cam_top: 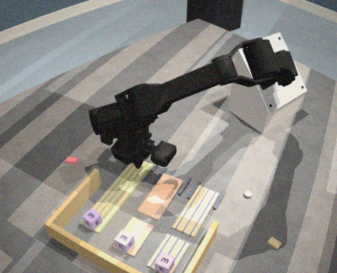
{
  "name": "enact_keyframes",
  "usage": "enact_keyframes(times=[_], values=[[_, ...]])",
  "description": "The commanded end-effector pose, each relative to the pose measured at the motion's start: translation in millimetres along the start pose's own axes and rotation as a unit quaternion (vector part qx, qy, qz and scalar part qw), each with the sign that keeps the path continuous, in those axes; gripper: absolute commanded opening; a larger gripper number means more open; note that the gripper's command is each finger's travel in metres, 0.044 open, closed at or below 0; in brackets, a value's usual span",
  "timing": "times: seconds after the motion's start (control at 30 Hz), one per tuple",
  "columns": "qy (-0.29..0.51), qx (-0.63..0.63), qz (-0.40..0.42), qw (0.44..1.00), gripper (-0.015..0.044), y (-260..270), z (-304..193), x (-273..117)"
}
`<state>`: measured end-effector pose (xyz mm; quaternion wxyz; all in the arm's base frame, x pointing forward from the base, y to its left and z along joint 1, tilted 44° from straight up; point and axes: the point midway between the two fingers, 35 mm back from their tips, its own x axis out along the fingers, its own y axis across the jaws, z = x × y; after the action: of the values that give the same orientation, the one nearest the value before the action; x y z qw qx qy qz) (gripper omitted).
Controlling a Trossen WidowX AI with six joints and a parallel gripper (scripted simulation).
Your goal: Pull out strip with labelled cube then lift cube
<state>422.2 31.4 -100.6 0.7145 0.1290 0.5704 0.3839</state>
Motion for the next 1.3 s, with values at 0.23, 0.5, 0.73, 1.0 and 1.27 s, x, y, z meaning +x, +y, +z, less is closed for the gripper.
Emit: enact_keyframes(times=[0.23,0.5,0.73,1.0,1.27], values=[[0.007,0.002,0.002,1.0,0.0,1,-24,4],[0.007,0.002,0.001,1.0,0.0,1,-36,4],[0.007,0.002,0.001,1.0,0.0,2,-46,4],[0.008,0.002,0.001,1.0,0.0,2,-58,4],[0.008,0.002,0.001,1.0,0.0,2,-71,4]])
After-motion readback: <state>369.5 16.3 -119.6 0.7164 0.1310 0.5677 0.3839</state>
